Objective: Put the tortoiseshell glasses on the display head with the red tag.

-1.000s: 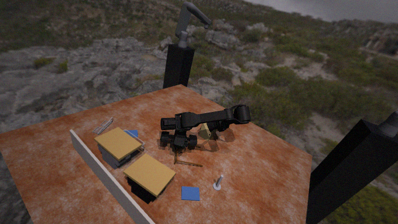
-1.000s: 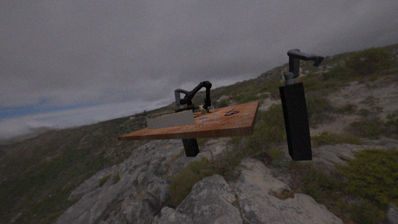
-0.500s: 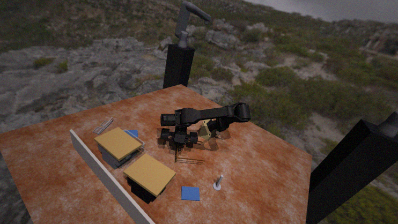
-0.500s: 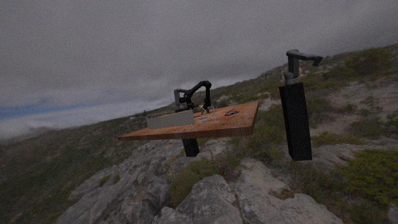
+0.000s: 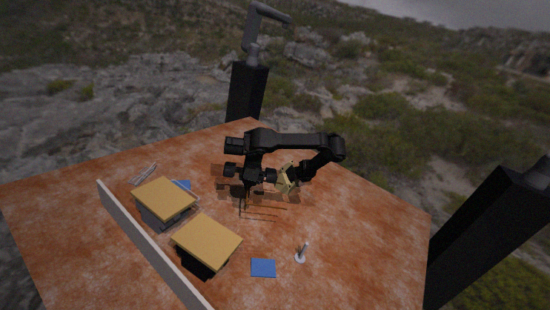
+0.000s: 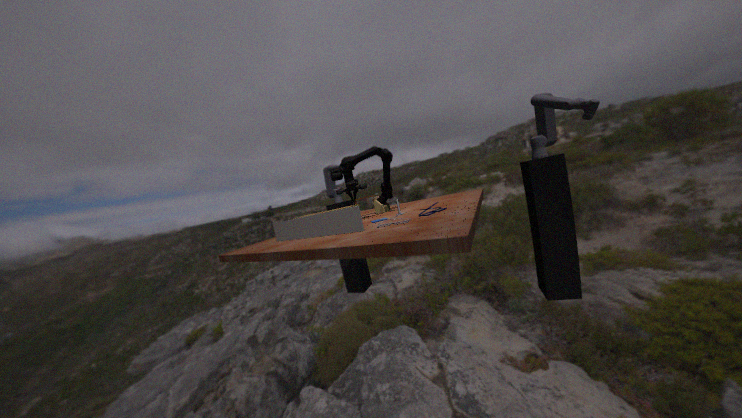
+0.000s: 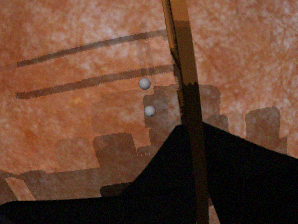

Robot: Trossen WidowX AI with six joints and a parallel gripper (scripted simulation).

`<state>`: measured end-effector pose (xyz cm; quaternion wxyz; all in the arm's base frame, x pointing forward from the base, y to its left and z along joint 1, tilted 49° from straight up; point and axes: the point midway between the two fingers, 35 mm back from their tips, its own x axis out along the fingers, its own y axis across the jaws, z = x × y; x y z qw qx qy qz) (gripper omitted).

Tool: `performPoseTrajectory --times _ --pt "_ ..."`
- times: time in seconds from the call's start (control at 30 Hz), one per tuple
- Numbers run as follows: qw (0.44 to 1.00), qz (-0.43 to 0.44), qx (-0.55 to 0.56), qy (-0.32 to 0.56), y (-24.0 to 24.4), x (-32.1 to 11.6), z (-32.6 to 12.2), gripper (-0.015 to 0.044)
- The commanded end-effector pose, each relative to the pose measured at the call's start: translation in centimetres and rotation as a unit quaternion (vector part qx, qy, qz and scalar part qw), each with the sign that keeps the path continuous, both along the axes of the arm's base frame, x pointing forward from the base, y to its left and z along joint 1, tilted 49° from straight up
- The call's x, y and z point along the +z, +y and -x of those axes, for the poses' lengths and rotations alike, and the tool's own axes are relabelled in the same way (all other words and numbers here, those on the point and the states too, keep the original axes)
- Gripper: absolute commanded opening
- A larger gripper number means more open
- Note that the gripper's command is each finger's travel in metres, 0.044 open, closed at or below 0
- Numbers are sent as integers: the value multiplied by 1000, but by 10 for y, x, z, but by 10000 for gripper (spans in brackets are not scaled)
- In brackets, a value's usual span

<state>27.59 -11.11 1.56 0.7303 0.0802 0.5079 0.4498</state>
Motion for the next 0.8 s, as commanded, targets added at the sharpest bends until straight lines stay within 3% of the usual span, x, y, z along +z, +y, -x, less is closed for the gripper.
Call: performPoseTrajectory --times 0.0,0.77 --pt "1000 1 0 1 -5 5 0 0" --pt "954 15 -254 159 4 73 1 0"
